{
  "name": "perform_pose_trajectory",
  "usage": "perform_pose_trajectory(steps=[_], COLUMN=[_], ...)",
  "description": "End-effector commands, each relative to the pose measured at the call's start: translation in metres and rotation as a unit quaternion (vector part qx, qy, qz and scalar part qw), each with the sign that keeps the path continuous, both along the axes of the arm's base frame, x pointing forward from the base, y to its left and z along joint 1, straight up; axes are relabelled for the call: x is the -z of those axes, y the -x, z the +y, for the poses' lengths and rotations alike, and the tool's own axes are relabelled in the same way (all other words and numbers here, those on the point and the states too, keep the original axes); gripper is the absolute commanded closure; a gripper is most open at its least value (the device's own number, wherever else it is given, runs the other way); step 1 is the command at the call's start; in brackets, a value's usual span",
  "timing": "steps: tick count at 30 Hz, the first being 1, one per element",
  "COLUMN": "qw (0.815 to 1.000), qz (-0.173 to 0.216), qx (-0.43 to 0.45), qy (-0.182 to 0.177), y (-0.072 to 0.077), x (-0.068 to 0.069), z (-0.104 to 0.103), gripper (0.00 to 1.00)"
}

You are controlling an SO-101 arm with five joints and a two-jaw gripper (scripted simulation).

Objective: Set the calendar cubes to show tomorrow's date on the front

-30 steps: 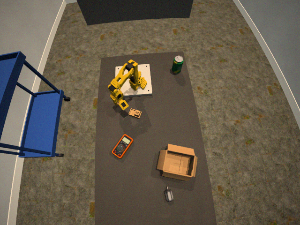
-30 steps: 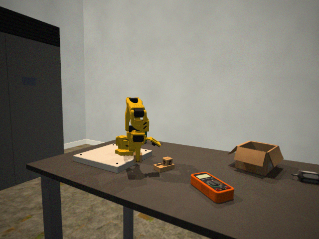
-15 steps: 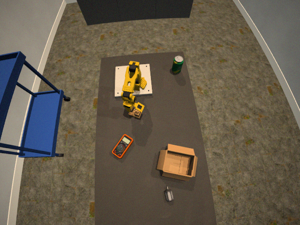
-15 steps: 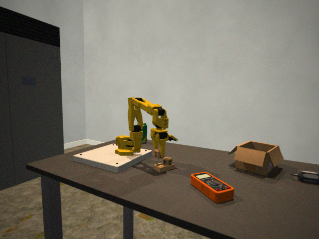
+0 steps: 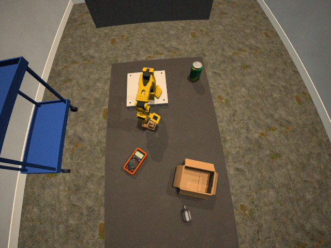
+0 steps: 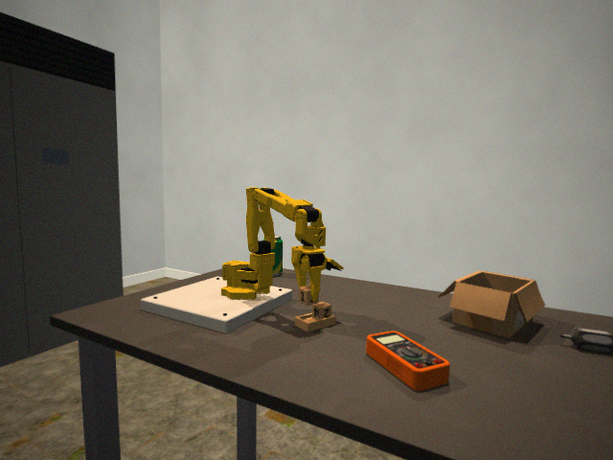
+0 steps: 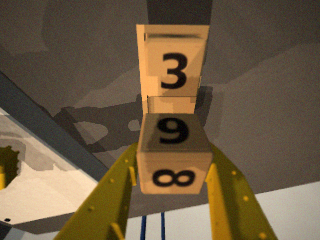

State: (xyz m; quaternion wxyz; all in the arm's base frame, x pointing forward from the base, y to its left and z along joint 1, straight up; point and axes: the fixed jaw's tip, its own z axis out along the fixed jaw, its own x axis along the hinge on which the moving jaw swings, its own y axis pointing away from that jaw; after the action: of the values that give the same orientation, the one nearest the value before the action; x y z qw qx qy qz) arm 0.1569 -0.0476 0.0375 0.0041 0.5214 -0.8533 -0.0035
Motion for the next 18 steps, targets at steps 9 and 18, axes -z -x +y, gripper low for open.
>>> perform_pose_trajectory(steps=[9, 18], qw=[1.000, 1.000], qz=[0.007, 0.007], qx=[-0.007, -0.007], qy=[-0.003, -0.003], y=[-0.0011, -0.0011], x=[-0.0023, -0.0023], z=[0.0030, 0.0030], gripper=[1.00, 1.00])
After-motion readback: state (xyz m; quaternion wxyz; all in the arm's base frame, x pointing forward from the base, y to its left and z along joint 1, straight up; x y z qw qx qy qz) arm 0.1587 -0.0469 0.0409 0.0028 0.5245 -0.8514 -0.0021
